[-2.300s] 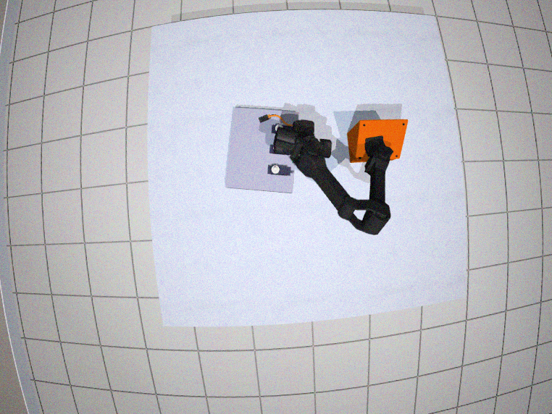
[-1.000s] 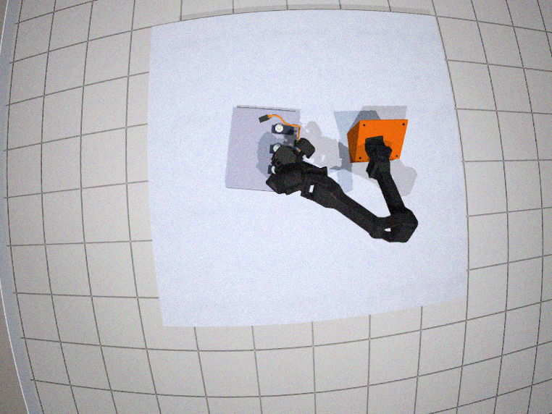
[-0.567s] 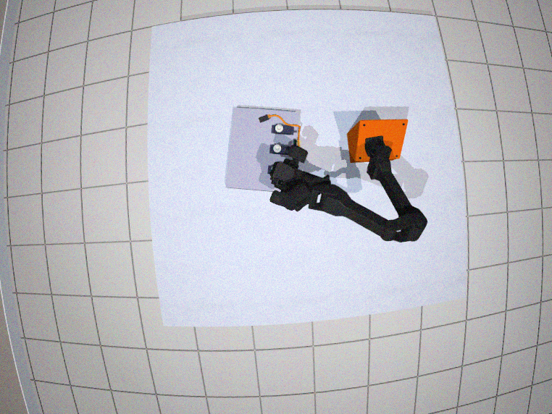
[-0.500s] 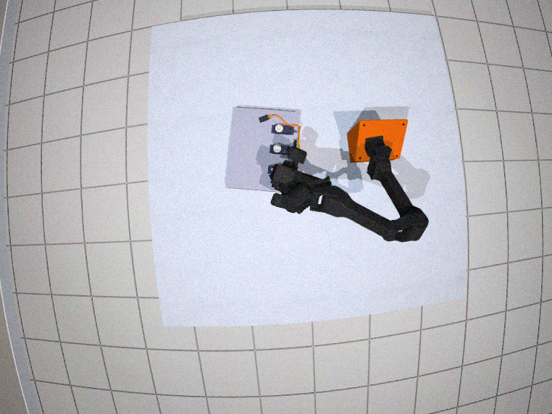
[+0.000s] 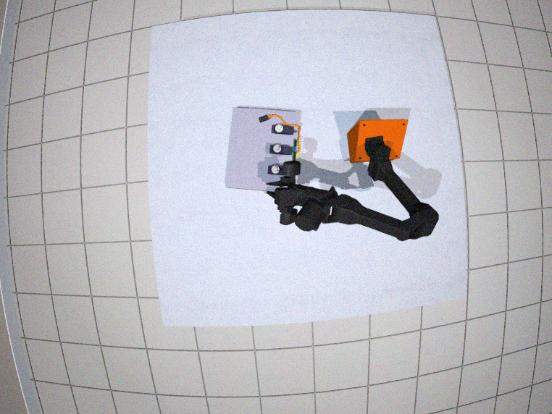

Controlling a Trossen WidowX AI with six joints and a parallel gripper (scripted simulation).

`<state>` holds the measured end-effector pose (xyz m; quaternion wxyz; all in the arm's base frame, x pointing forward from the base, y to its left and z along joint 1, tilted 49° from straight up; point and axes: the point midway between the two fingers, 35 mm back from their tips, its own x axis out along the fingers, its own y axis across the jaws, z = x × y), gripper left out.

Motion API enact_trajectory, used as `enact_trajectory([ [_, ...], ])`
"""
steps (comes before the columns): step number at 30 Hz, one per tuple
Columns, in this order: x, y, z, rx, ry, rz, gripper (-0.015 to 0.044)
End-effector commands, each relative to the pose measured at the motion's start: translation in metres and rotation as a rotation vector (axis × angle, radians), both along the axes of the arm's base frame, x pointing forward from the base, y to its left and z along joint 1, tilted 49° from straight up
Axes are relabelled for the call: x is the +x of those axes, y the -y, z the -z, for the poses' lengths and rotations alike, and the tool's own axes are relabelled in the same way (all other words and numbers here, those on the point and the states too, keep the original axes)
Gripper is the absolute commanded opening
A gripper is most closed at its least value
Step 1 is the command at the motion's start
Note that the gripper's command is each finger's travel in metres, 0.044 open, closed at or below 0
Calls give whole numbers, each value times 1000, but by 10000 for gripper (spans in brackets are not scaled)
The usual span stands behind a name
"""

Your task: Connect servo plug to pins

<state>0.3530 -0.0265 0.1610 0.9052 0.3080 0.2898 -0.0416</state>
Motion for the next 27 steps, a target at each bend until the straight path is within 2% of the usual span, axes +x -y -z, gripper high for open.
enact_trajectory([
  [1, 0, -2, -14, -66, 61, -22, 115],
  [27, -25, -23, -139, -543, 554, -83, 115],
])
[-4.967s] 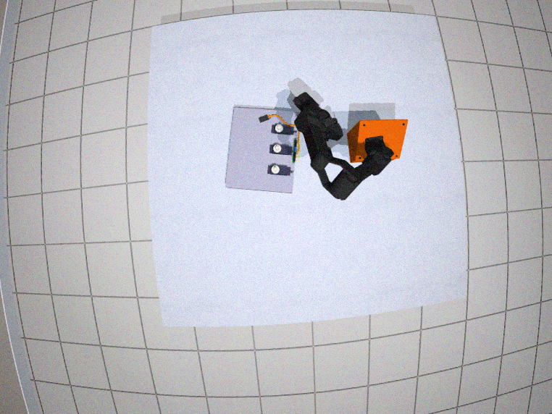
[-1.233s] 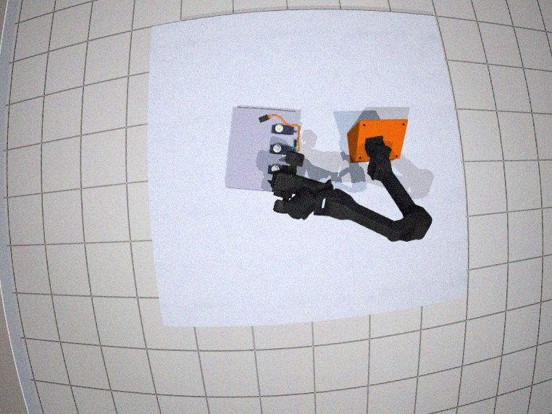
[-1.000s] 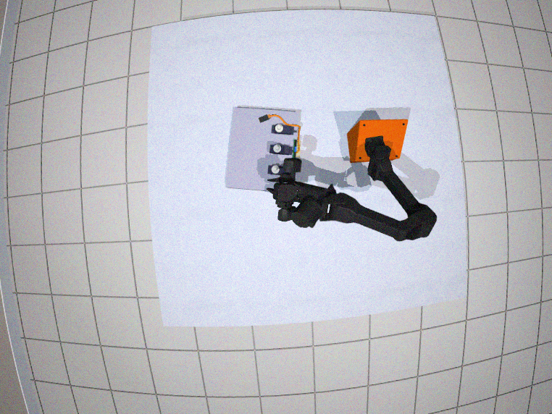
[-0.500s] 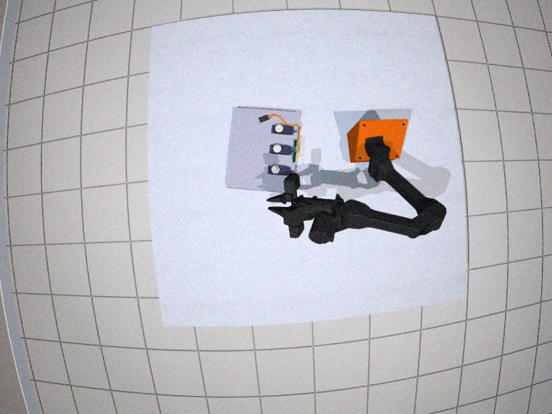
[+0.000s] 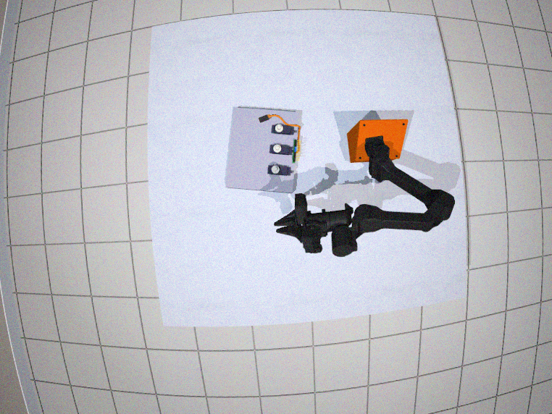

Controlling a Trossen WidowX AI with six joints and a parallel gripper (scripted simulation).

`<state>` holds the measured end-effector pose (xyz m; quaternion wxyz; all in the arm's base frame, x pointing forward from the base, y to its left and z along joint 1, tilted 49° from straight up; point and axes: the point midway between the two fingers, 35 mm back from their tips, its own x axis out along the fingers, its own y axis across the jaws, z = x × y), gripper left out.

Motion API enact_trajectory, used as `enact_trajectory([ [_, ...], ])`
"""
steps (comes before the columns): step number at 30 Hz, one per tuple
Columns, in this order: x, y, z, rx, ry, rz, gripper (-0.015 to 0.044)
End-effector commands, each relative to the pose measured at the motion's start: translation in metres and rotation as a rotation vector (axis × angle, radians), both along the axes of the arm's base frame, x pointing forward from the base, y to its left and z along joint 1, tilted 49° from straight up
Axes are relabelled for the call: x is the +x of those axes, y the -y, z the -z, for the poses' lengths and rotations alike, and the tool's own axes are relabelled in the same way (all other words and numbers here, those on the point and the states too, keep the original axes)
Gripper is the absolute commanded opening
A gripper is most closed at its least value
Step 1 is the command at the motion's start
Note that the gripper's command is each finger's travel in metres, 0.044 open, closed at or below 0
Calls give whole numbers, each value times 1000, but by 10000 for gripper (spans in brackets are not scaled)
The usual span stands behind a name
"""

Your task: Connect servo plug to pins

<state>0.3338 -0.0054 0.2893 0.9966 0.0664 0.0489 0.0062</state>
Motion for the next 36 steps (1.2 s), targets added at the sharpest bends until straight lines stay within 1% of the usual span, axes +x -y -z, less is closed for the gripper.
enact_trajectory([
  [1, -8, -2, -16, -60, 68, 5, 115],
  [5, -17, -5, -36, -130, 148, 15, 115],
  [8, -12, -3, -31, -145, 117, 11, 115],
  [11, 3, 1, -18, -178, 40, -1, 115],
  [24, 63, 34, 71, -283, -384, -114, 115],
  [30, 79, 53, 121, -279, -574, -196, 115],
  [36, 86, 74, 175, -235, -751, -295, 115],
])
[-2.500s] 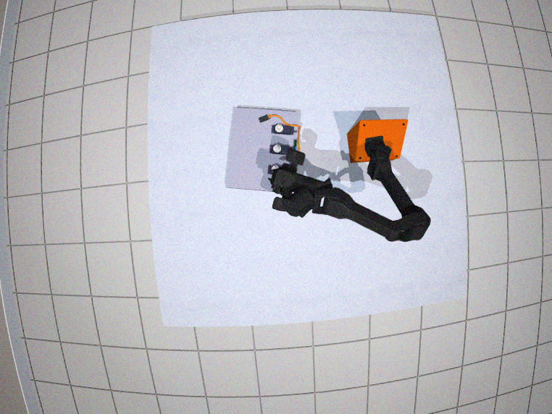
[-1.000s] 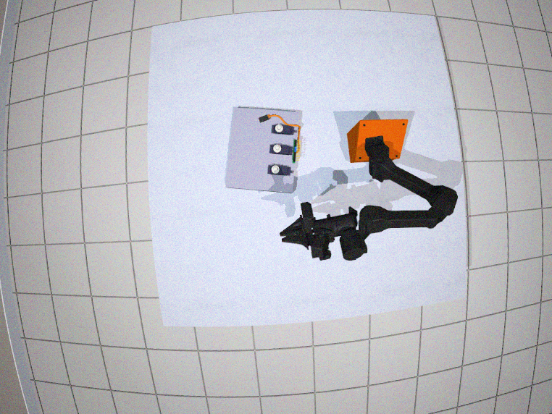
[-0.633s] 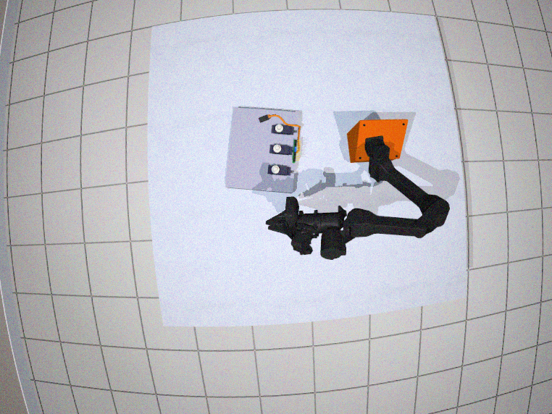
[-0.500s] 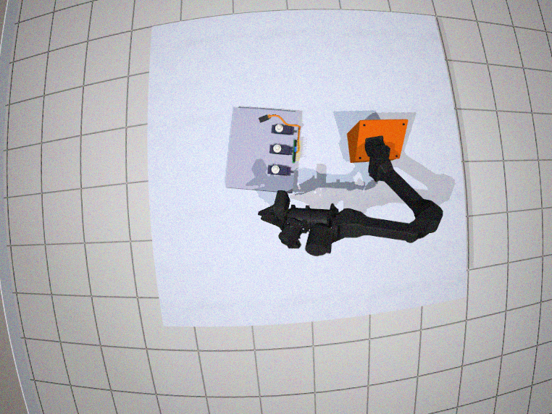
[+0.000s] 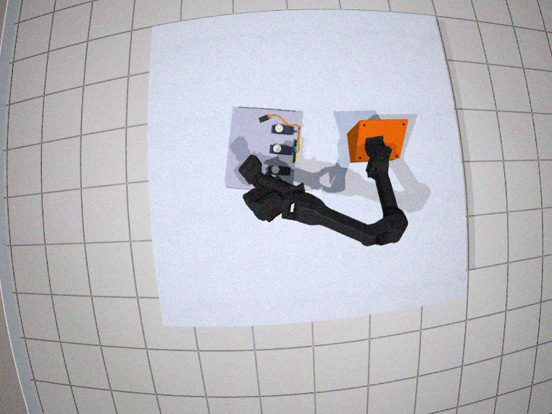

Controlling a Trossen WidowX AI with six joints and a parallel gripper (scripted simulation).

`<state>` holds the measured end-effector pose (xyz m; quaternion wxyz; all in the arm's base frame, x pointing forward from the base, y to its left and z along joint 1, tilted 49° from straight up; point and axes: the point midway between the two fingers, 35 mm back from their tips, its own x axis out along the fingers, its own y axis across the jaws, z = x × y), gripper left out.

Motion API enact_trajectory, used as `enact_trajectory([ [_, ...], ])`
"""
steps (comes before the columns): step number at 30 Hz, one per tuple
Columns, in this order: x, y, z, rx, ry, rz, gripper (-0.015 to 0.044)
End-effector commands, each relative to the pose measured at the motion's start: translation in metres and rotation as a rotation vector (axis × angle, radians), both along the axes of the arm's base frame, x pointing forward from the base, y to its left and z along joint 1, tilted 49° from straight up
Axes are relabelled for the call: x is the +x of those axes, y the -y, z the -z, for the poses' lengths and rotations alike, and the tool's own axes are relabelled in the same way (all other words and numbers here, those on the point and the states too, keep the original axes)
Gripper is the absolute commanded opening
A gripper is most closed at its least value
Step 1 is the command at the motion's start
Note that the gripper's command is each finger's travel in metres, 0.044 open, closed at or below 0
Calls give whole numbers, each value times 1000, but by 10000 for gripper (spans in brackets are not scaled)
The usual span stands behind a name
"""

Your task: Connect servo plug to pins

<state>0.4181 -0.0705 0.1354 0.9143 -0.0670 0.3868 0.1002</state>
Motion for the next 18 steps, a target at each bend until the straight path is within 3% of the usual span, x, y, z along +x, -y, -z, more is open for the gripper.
enact_trajectory([
  [1, 2, 12, 30, 34, -104, -35, 115],
  [18, -28, 57, 176, 393, -506, -174, 115],
])
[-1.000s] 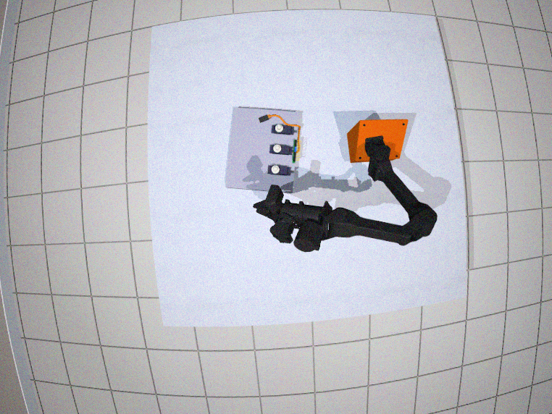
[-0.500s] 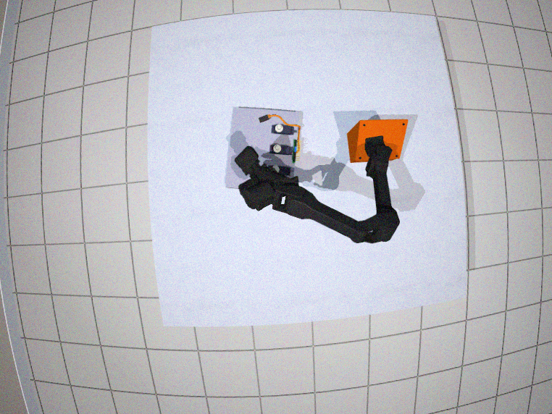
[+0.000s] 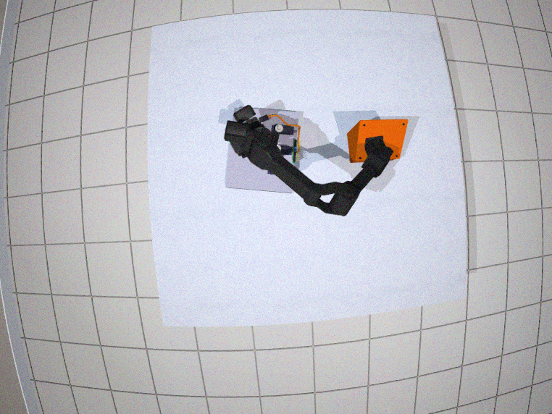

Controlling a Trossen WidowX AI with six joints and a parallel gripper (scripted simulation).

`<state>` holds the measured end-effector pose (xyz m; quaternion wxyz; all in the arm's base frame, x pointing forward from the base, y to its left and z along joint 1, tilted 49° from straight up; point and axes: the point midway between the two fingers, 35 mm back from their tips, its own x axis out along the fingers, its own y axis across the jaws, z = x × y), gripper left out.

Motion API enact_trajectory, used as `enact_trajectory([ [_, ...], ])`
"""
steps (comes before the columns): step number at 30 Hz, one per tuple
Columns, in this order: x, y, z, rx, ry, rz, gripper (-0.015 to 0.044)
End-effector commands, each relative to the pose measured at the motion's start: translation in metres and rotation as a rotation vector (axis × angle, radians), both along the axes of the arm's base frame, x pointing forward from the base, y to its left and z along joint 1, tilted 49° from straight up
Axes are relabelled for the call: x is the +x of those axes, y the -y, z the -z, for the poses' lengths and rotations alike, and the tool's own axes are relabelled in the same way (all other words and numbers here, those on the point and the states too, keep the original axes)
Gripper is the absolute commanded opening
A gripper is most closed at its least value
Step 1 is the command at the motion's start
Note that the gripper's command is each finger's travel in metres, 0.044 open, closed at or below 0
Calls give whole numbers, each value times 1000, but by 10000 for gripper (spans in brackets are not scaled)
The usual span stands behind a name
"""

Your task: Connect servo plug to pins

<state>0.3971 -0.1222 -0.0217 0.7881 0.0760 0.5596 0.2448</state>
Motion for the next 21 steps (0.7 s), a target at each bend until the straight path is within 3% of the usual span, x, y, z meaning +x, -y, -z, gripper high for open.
enact_trajectory([
  [1, -10, 7, 26, 93, -59, -9, 115],
  [10, -41, 16, 85, 343, -172, 8, 115],
  [21, -39, -3, 103, 349, -173, 9, 115],
])
